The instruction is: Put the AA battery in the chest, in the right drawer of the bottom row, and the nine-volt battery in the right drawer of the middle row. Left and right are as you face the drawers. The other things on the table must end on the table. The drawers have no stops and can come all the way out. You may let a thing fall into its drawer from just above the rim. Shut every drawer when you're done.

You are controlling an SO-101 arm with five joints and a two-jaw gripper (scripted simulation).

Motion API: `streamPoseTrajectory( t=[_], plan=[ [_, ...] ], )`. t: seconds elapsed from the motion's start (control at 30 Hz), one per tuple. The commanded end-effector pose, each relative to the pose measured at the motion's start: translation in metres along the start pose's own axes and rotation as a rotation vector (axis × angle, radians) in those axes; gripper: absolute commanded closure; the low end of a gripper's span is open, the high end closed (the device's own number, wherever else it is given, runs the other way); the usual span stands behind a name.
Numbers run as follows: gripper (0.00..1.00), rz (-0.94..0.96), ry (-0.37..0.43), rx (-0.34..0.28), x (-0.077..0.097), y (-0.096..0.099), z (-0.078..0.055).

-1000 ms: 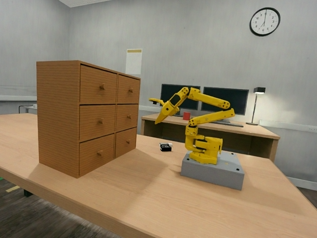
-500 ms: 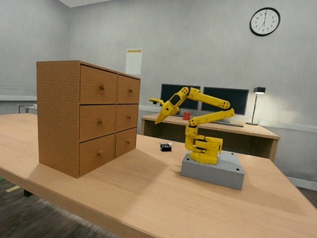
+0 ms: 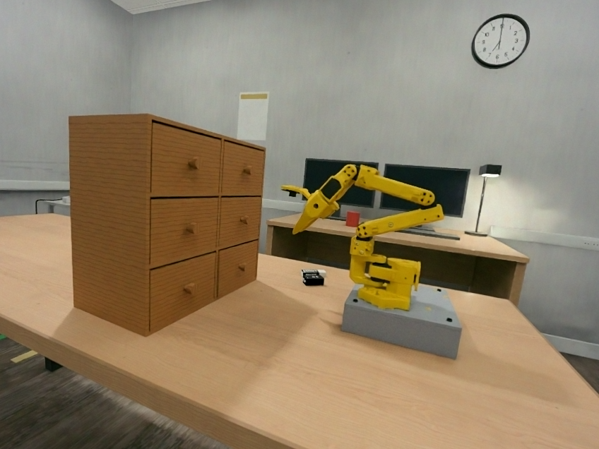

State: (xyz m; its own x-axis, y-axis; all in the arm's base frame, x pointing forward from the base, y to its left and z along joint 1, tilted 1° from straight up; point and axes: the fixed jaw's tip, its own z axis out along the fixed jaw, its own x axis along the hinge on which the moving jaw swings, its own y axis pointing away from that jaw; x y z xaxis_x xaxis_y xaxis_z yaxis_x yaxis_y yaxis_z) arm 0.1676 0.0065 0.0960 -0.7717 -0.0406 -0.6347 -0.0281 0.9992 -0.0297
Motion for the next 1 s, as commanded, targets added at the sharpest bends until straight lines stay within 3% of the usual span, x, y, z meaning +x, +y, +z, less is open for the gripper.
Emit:
streamPoseTrajectory(
  t=[0.0,0.37,0.97],
  plan=[
    [0.79,0.006,-0.103,-0.008,-0.015,0.002,-0.006],
    [0.79,-0.030,-0.545,-0.115,-0.068,0.026,-0.038],
    [0.79,-0.030,-0.545,-0.115,-0.068,0.026,-0.038]
  ],
)
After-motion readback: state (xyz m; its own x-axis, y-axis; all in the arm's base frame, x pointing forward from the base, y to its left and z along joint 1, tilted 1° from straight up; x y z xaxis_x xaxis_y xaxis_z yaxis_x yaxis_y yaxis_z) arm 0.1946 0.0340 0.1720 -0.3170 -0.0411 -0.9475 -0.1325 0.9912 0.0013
